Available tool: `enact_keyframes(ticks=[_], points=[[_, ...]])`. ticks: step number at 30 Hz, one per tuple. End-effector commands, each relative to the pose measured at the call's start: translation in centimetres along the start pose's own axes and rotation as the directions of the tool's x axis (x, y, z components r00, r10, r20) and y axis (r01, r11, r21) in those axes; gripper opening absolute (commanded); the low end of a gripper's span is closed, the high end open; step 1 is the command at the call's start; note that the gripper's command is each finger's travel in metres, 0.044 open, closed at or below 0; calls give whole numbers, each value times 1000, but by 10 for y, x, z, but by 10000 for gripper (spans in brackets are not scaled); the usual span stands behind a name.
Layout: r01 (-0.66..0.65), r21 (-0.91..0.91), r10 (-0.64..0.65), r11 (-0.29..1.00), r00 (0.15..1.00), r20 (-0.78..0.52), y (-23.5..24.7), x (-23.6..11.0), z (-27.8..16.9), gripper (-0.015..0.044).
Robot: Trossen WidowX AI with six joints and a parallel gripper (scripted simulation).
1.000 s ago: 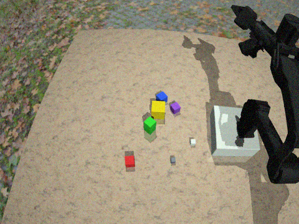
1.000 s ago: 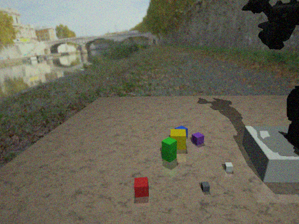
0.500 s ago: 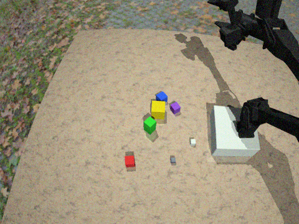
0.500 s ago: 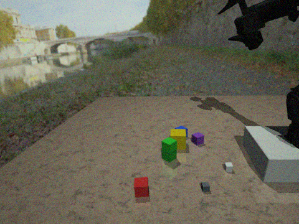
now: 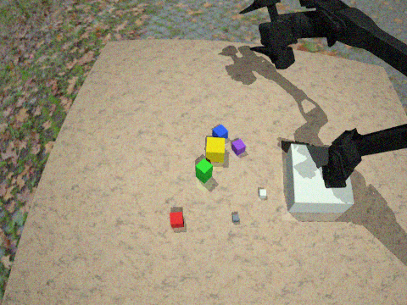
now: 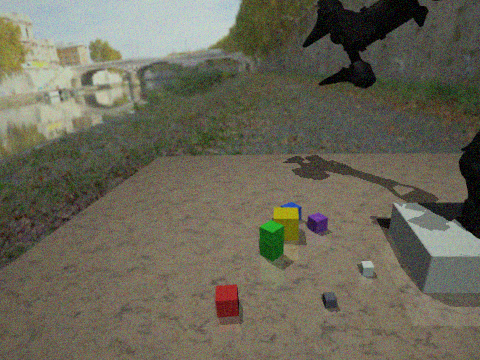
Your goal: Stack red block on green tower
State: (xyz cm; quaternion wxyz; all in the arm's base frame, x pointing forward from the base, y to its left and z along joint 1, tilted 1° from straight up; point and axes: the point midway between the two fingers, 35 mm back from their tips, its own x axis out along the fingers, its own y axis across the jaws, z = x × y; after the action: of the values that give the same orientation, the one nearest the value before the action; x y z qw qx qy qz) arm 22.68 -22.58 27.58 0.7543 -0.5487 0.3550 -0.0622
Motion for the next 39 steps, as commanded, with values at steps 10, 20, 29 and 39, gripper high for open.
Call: enact_keyframes(ticks=[10, 20, 29, 39], points=[[-357, 311, 323, 881, 934, 154, 29, 63, 89, 440], [-556, 436, 534, 707, 825, 187, 70, 91, 169, 440], [-651, 496, 690, 574, 711, 136, 122, 96, 238, 440], [-650, 609, 815, 455, 579, 10, 194, 87, 303, 440]])
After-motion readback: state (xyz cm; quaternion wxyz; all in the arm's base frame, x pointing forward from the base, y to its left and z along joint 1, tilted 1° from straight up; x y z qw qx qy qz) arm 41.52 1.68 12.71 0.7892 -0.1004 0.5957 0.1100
